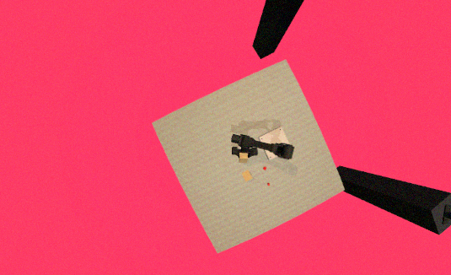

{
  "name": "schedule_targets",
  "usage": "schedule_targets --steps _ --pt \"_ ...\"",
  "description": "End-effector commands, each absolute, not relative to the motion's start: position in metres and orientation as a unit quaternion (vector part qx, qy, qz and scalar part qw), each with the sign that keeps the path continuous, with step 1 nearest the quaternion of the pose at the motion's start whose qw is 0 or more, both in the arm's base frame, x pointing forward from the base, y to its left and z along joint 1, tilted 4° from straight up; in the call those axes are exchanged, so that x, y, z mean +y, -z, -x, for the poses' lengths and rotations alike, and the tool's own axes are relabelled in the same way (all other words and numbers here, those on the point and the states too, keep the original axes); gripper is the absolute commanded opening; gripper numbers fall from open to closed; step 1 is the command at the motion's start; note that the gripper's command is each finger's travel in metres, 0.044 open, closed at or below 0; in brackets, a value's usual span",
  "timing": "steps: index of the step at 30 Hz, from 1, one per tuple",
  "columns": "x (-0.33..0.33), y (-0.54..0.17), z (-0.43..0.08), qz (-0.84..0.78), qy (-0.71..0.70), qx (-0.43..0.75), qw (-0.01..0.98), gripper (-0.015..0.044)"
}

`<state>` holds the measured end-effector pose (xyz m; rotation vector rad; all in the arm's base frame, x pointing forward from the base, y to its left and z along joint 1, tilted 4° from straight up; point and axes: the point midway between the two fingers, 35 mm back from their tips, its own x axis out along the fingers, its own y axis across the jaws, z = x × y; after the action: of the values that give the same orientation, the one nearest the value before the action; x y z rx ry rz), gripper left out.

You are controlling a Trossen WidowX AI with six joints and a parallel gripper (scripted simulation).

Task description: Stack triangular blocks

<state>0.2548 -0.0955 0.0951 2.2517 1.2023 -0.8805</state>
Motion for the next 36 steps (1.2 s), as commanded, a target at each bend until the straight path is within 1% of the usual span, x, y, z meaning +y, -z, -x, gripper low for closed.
schedule_targets --steps 1,12,25,36 --pt "-0.093 -0.118 -0.252 -0.813 0.316 0.434 0.223 0.0000" --pt "-0.092 -0.121 -0.251 -0.810 0.315 0.438 0.230 0.0000" --pt "-0.087 -0.118 -0.251 -0.714 0.254 0.512 0.405 0.0000" --pt "-0.083 -0.116 -0.251 -0.602 0.186 0.565 0.532 0.0000"
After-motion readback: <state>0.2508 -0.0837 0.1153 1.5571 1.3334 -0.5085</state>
